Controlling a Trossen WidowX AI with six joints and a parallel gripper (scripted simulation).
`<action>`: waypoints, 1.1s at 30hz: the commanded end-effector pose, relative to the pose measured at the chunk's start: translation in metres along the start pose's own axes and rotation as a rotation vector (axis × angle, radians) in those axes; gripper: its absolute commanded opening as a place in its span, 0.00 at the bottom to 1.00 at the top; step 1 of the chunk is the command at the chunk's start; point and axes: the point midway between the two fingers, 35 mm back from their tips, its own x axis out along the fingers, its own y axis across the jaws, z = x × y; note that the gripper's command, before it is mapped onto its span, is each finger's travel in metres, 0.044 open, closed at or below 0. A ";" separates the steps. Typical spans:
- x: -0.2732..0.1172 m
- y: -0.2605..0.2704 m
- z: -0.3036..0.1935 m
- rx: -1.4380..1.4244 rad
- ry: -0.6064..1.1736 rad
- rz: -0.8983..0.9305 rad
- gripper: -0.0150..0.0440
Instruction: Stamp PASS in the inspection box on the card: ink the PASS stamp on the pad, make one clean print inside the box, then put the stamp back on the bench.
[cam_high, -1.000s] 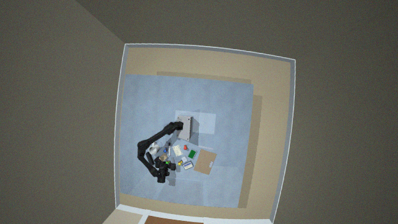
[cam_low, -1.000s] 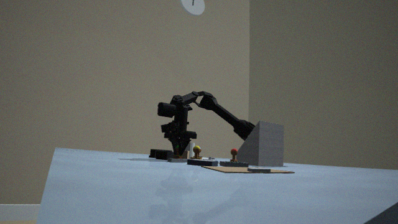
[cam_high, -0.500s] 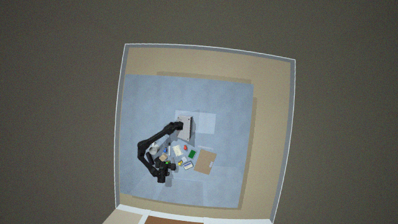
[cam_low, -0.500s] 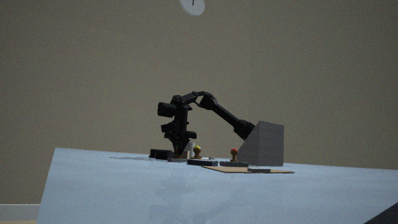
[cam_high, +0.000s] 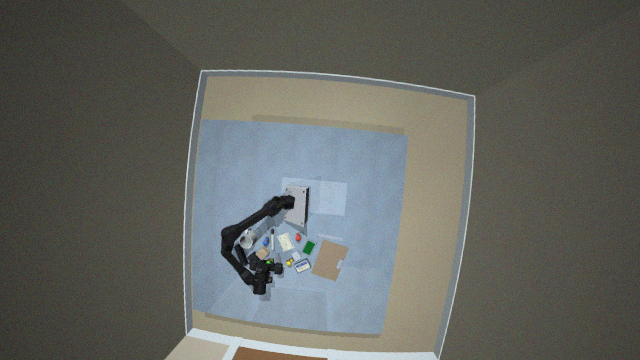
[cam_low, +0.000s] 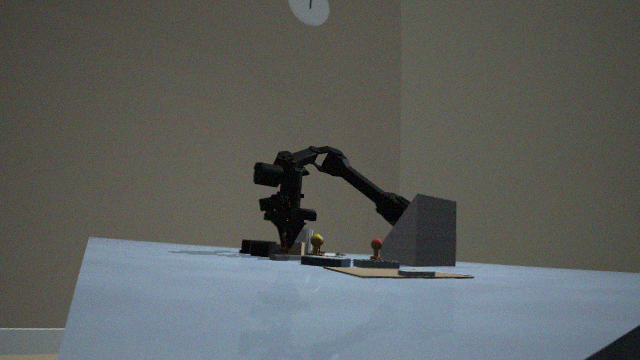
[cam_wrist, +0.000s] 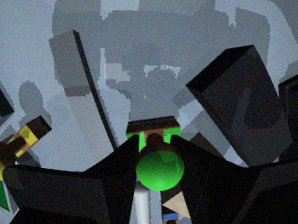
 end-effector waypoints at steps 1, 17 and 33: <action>-0.003 0.000 0.001 0.006 -0.001 0.000 0.25; -0.010 0.000 0.001 0.006 -0.001 0.001 0.25; -0.018 0.000 0.002 0.006 -0.001 0.001 0.25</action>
